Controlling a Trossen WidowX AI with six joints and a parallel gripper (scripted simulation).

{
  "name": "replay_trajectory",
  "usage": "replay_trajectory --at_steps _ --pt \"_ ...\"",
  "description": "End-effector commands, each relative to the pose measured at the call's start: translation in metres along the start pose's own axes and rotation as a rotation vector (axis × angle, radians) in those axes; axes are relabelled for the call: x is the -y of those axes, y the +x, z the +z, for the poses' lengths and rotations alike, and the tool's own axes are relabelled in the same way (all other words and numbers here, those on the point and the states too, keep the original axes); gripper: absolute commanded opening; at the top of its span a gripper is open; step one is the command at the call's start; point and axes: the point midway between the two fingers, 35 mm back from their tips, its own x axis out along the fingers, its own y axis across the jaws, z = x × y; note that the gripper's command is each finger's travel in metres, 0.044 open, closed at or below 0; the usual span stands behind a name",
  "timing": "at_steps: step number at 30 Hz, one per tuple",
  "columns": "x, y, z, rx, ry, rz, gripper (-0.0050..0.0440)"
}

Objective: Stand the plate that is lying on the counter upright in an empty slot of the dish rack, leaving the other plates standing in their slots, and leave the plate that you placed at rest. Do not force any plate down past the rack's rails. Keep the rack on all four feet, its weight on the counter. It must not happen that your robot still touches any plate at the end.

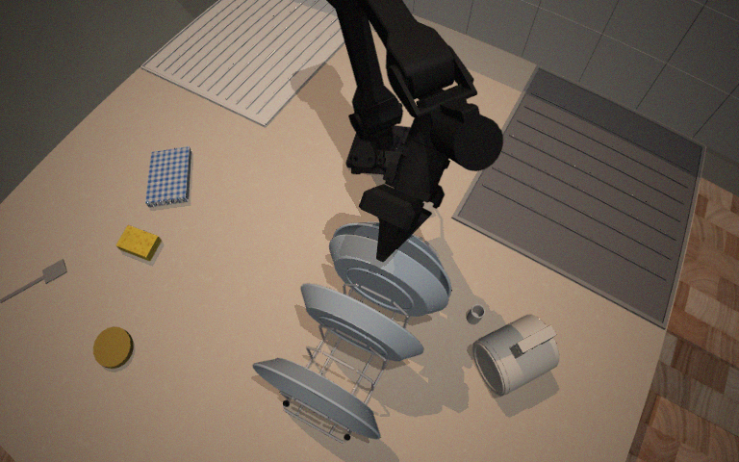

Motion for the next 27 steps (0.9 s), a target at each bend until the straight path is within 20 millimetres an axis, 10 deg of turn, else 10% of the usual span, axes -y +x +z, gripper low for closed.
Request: replay_trajectory --at_steps 1,27 --pt "0.01 0.003 0.0 0.001 -0.025 -0.034 0.0146" --pt "-0.008 -0.008 0.0 -0.001 -0.001 -0.002 0.0146"
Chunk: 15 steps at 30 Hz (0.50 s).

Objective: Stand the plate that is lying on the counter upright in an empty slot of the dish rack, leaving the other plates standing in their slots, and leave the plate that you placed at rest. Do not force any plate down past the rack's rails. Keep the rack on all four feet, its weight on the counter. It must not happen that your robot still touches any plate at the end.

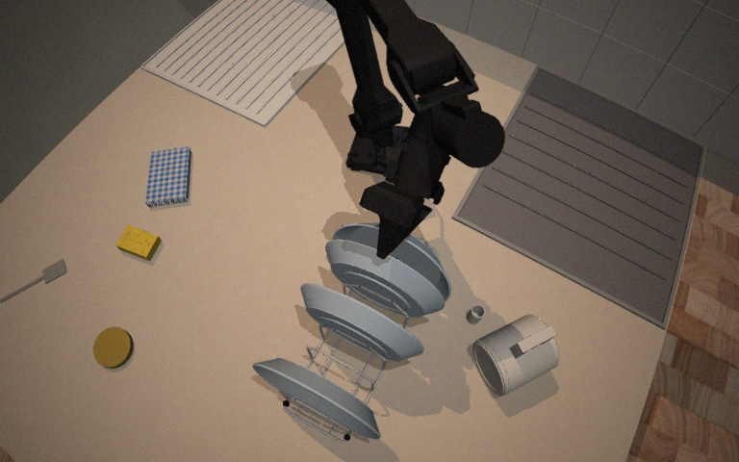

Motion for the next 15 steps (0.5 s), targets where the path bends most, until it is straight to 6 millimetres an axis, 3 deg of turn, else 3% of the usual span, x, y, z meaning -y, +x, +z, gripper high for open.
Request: replay_trajectory --at_steps 1,15 --pt "-0.006 -0.004 -0.001 -0.004 0.012 0.01 0.0146" --pt "-0.017 -0.015 -0.001 -0.004 0.013 0.011 0.0146"
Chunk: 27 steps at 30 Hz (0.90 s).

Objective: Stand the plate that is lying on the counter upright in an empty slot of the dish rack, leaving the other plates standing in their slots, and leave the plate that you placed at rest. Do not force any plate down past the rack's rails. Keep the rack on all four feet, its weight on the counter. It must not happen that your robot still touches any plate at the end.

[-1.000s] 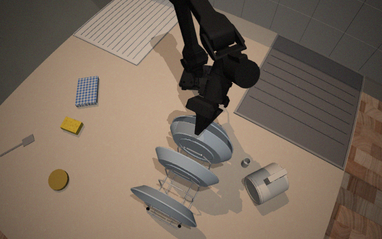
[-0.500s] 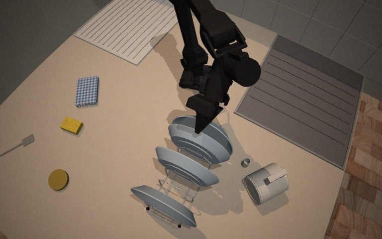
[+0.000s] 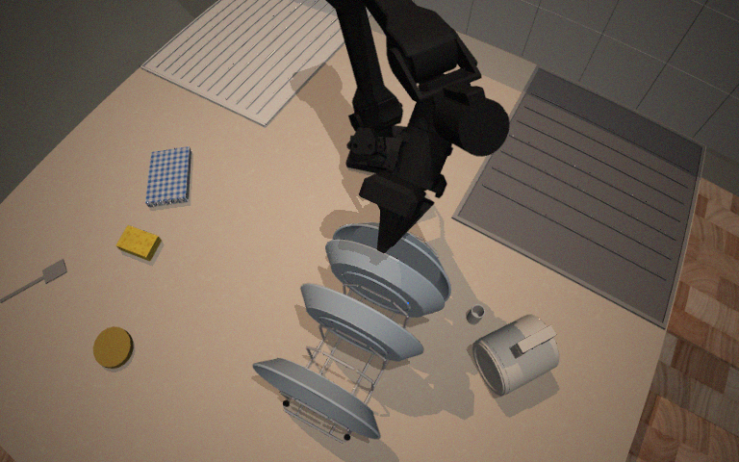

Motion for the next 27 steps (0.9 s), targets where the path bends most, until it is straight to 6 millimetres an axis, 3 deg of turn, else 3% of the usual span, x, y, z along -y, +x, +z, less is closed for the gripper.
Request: replay_trajectory --at_steps 1,17,27 --pt "-0.004 -0.003 0.0 0.003 0.007 0.006 0.0146" --pt "-0.01 -0.008 0.002 0.0 0.001 -0.002 0.0146" --pt "-0.012 -0.005 0.014 0.002 0.004 -0.016 0.0146"
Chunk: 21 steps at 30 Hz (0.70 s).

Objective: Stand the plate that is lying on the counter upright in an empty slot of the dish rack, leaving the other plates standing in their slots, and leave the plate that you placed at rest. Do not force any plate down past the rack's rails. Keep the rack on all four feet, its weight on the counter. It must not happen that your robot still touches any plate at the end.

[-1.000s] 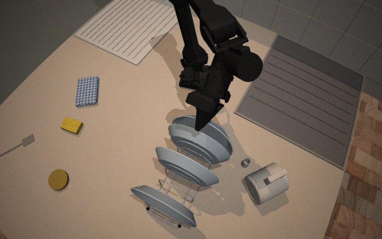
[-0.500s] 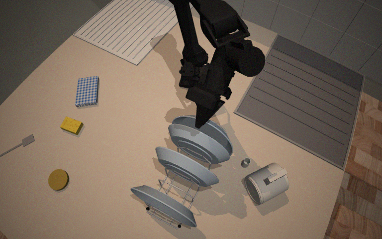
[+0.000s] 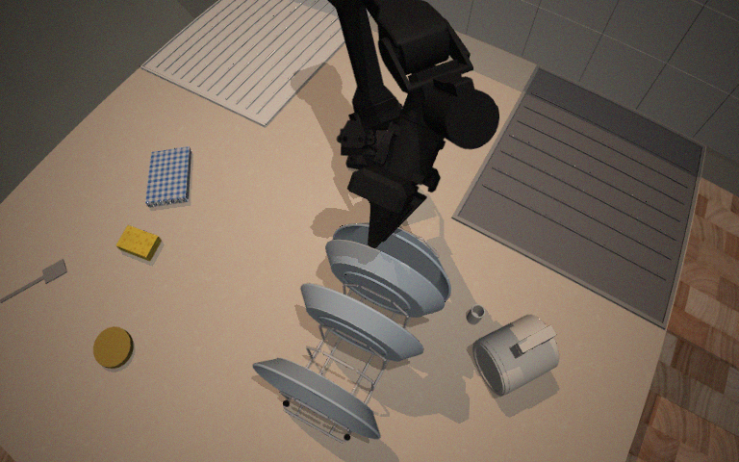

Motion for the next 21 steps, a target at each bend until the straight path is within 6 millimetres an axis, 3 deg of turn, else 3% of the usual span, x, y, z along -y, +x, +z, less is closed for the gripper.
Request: replay_trajectory --at_steps 1,21 --pt "-0.001 0.0 0.005 -0.006 0.002 -0.004 0.0146" --pt "-0.005 0.005 0.028 -0.006 0.007 -0.024 0.0146"
